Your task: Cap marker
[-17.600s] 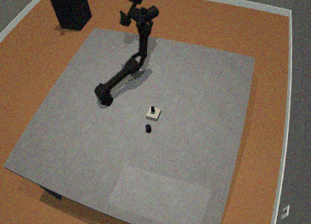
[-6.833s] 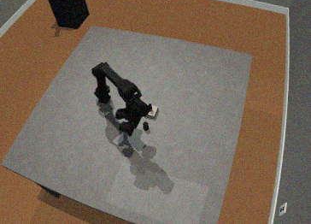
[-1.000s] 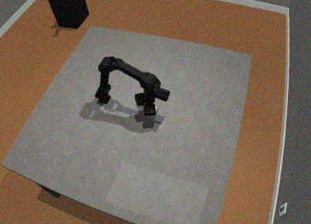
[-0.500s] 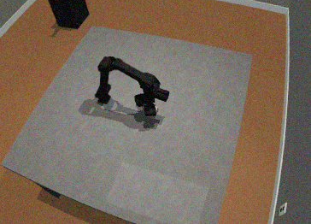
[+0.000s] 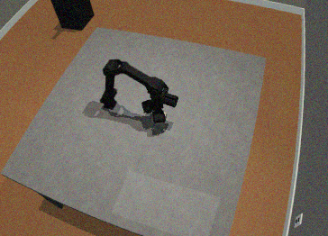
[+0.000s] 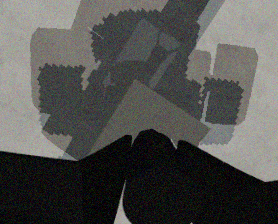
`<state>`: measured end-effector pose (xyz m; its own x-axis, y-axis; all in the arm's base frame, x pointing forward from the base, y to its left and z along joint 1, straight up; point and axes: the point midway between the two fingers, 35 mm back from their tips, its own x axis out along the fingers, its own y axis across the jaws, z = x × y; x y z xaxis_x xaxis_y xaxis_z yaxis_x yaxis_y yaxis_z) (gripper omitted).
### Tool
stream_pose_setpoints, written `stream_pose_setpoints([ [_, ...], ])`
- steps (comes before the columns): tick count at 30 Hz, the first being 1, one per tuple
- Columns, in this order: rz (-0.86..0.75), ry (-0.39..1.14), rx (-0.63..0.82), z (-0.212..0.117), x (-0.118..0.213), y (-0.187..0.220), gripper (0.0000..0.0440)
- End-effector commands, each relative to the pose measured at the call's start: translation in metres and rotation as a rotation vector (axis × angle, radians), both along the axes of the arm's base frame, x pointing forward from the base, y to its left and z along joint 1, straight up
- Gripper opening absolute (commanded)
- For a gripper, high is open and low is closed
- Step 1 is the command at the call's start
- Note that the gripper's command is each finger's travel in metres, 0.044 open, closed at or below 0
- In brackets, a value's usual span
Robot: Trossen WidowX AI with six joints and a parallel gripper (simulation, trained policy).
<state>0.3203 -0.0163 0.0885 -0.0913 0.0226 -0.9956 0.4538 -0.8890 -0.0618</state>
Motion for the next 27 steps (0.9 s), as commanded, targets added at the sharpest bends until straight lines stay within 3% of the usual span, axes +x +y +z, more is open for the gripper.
stream_pose_setpoints([
  [1, 0.006, 0.024, -0.034, -0.0129, -0.0050, -0.0096, 0.0079],
  [27, 0.085, -0.019, -0.054, -0.0141, -0.0021, -0.0161, 0.0117],
])
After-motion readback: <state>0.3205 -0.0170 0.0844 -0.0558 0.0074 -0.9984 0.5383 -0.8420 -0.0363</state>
